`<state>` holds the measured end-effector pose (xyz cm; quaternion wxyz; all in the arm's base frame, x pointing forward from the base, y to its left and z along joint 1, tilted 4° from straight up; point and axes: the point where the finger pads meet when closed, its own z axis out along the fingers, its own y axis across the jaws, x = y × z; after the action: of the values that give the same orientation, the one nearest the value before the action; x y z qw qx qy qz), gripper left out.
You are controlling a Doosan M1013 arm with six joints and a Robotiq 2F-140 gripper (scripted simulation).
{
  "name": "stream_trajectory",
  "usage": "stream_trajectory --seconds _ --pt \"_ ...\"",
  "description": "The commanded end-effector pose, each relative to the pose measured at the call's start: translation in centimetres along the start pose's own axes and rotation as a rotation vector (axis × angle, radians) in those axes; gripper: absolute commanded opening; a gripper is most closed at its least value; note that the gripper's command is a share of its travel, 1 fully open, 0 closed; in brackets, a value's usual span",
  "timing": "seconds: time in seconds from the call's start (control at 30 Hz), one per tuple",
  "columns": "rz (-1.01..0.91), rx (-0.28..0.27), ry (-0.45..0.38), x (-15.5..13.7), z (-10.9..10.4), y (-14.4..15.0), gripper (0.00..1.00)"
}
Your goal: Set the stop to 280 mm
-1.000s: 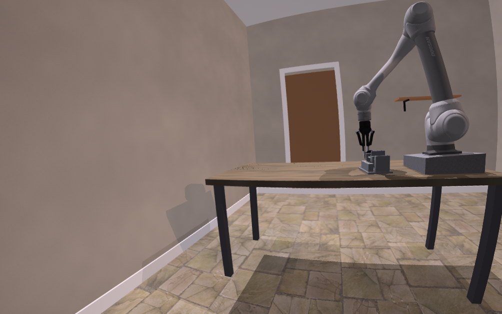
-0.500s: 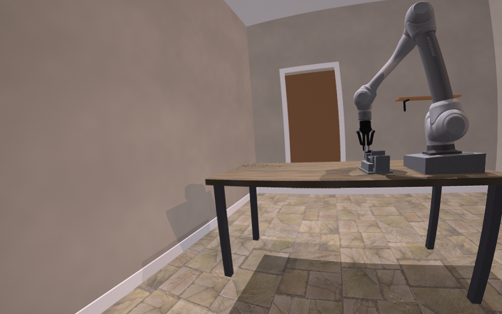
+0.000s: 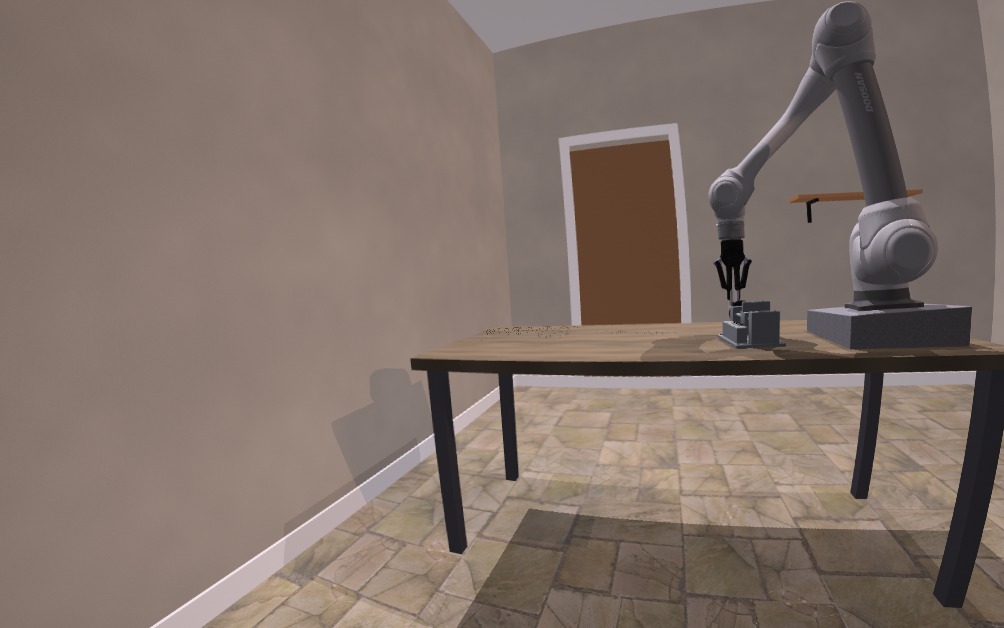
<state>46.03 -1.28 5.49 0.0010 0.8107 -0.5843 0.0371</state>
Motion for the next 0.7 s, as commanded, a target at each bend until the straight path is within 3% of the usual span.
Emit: stream_trajectory --seconds 0.0,0.67 --pt "0.0 -0.001 0.0 0.0 -0.1 0.3 0.04" --pt "0.0 -0.001 0.0 0.0 -0.3 2.2 0.04"
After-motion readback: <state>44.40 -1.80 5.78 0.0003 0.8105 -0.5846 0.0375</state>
